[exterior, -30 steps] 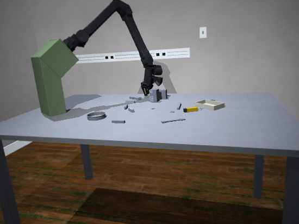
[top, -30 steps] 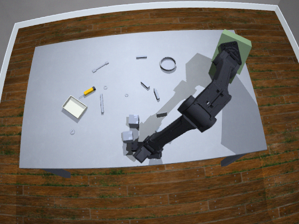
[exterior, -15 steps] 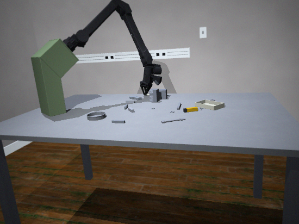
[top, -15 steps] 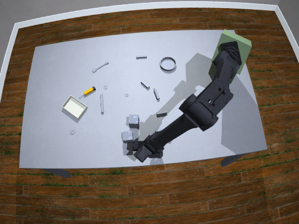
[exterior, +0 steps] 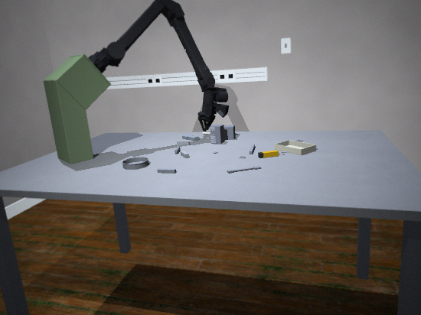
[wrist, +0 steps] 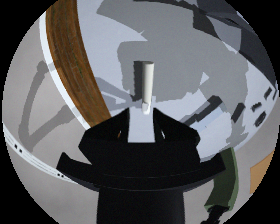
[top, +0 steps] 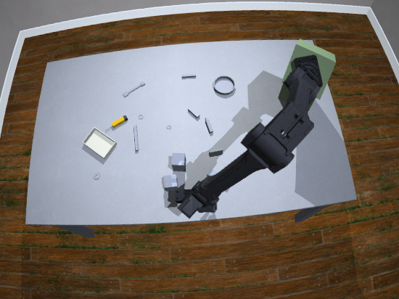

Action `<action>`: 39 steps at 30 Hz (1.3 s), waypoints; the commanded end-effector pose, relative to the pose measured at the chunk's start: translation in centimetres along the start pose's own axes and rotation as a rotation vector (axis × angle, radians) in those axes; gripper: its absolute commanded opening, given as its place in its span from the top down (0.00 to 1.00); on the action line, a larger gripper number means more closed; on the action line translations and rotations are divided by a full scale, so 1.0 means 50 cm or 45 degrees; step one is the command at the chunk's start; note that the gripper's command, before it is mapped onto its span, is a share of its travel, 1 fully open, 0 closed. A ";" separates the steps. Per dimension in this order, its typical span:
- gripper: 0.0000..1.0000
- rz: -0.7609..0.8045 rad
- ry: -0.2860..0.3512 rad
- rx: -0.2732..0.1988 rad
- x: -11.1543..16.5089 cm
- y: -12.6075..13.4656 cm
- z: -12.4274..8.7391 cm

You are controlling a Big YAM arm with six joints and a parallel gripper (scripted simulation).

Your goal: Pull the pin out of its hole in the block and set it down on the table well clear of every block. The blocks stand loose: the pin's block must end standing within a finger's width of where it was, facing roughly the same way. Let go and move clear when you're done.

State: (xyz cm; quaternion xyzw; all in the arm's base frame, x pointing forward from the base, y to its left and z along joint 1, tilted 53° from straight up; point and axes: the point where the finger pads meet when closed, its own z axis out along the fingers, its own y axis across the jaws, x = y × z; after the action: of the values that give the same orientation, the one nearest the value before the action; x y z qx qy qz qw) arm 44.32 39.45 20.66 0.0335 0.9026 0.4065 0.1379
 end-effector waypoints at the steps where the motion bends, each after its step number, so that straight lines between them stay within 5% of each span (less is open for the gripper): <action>1: 0.68 -0.006 -0.020 -0.010 -0.009 0.008 -0.032; 39: 0.68 0.005 -0.026 -0.001 0.007 -0.003 -0.137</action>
State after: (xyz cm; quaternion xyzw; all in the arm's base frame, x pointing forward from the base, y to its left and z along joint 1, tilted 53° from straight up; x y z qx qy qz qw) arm 42.12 35.50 23.76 0.0378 0.9028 0.4053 0.1391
